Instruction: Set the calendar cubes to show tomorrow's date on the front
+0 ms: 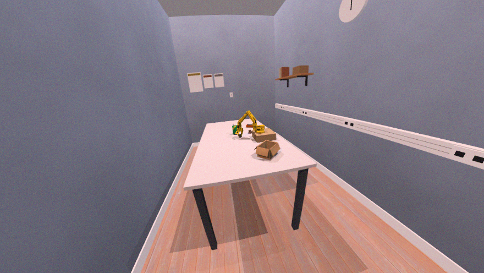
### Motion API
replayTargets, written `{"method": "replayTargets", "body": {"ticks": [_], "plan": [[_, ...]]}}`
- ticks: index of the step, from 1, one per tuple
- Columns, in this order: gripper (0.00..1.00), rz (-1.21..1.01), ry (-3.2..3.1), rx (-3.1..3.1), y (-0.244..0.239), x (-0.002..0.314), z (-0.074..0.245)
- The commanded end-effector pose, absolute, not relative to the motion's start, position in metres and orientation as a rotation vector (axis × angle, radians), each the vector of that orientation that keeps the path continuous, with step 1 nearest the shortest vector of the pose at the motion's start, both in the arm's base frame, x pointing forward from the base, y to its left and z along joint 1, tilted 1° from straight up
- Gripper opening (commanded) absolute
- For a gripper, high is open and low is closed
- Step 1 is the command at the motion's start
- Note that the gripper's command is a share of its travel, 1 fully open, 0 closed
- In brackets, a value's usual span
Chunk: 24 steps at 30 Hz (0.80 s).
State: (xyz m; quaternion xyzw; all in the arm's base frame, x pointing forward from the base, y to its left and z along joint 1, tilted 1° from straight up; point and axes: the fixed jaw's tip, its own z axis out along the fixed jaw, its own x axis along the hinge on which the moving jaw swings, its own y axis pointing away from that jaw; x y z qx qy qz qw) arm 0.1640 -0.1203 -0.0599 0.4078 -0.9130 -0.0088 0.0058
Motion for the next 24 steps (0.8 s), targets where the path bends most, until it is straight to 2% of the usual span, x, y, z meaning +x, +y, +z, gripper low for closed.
{"method": "replayTargets", "body": {"ticks": [1, 13, 24], "plan": [[0.25, -0.039, -2.856, 1.275, -0.1202, 0.1614, -0.062], [0.35, -0.039, -2.856, 1.275, -0.1202, 0.1614, -0.062], [0.36, -0.039, -2.856, 1.275, -0.1202, 0.1615, -0.0615]]}}
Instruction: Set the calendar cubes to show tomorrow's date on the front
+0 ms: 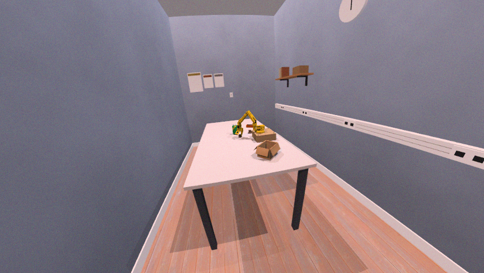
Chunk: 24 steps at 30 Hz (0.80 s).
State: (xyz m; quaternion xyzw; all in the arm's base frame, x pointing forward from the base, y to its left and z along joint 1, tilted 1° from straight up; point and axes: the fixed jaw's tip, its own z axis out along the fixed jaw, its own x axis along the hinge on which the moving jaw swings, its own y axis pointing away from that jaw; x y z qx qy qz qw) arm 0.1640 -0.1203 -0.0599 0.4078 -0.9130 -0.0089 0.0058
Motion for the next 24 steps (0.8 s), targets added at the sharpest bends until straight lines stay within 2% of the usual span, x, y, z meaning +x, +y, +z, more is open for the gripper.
{"method": "replayTargets", "body": {"ticks": [1, 24], "plan": [[0.36, -0.039, -2.856, 1.275, -0.12, 0.162, -0.061], [0.36, -0.039, -2.856, 1.275, -0.122, 0.163, -0.005]]}}
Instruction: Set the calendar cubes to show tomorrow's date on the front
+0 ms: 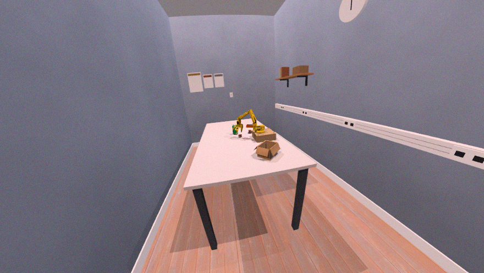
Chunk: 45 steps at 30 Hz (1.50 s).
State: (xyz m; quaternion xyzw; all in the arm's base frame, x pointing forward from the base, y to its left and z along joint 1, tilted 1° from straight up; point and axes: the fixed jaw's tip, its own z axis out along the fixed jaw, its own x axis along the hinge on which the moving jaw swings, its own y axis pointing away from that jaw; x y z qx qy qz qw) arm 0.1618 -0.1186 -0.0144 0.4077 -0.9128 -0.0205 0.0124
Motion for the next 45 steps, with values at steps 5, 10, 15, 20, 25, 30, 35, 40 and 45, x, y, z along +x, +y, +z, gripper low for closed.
{"method": "replayTargets", "body": {"ticks": [5, 10, 15, 20, 25, 30, 35, 40, 45], "plan": [[0.36, -0.039, -2.856, 1.275, -0.121, 0.163, -0.002], [0.36, -0.039, -2.856, 1.275, -0.121, 0.163, -0.002], [0.36, -0.039, -2.856, 1.275, -0.121, 0.163, -0.002], [0.36, -0.039, -2.856, 1.275, -0.121, 0.163, -0.002], [0.36, -0.039, -2.856, 1.275, -0.121, 0.163, -0.002], [0.36, 0.0, -2.869, 1.28, -0.123, 0.166, 0.003], [0.36, 0.142, -2.911, 1.299, -0.13, 0.174, 0.021], [0.35, 0.314, -2.953, 1.318, -0.136, 0.183, 0.044], [0.35, 0.491, -2.986, 1.333, -0.141, 0.189, 0.068]]}}
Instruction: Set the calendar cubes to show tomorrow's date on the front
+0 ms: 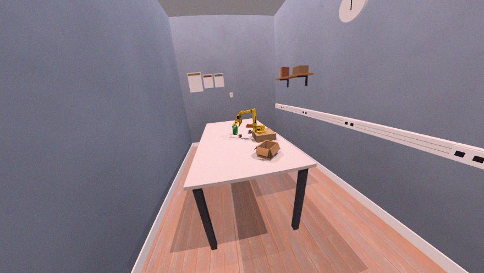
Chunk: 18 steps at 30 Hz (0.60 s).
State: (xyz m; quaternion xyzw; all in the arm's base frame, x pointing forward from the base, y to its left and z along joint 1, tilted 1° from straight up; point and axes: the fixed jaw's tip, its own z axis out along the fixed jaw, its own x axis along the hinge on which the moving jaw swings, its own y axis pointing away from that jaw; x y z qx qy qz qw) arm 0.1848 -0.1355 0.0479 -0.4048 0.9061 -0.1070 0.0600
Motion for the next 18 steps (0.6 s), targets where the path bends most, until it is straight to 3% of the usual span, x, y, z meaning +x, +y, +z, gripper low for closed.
{"method": "replayTargets", "body": {"ticks": [1, 7, 18], "plan": [[0.35, -0.473, 2.672, -1.192, -0.141, 0.19, 0.073], [0.35, -0.586, 2.61, -1.165, -0.143, 0.192, 0.093], [0.35, -0.597, 2.604, -1.161, -0.144, 0.193, 0.094]]}}
